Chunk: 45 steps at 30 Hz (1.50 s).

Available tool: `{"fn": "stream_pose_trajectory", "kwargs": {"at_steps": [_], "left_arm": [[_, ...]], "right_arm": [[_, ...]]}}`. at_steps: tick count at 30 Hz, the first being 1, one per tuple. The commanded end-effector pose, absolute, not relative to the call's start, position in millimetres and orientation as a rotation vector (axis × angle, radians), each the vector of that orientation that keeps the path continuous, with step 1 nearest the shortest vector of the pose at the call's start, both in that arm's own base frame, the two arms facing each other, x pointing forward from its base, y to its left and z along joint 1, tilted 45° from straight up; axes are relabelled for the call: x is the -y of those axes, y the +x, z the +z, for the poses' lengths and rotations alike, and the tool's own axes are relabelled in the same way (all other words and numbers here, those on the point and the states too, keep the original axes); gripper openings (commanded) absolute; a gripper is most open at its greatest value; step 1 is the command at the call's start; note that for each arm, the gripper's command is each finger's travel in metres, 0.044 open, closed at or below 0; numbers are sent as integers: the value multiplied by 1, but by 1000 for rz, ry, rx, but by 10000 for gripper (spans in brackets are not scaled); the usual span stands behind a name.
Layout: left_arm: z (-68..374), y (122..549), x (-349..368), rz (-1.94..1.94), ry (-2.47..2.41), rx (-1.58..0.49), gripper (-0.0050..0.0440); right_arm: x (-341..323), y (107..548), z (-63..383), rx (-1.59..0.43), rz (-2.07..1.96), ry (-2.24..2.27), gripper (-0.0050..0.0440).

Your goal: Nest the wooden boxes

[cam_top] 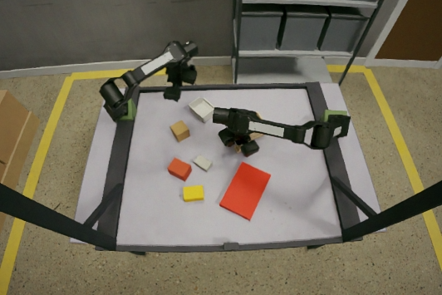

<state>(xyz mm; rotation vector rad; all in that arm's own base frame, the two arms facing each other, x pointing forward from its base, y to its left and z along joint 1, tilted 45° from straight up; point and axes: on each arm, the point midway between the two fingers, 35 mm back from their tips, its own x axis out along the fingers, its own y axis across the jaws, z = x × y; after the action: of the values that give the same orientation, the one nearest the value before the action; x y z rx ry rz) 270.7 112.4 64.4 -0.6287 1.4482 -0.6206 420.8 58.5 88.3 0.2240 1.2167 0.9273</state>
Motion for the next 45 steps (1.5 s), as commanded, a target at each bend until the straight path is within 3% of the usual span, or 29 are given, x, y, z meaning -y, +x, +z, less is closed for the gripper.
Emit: {"fn": "stream_pose_trajectory", "kwargs": {"at_steps": [1, 15, 16, 18, 21, 45], "left_arm": [[68, 274, -116, -617, -615, -1434, 400], [68, 274, -116, -617, -615, -1434, 400], [68, 274, -116, -617, -615, -1434, 400], [68, 274, -116, -617, -615, -1434, 400], [68, 274, -116, -617, -615, -1434, 400], [68, 274, -116, -617, -615, -1434, 400]], "right_arm": [[-73, 419, 82, -1214, 935, 223, -50], [-81, 420, 68, -1228, 932, 225, -50], [-81, 420, 67, -1228, 931, 225, 24], [-81, 421, 68, -1225, 932, 222, 72], [-80, 423, 75, -1207, 932, 214, 92], [-71, 425, 78, -1211, 929, 212, 92]]}}
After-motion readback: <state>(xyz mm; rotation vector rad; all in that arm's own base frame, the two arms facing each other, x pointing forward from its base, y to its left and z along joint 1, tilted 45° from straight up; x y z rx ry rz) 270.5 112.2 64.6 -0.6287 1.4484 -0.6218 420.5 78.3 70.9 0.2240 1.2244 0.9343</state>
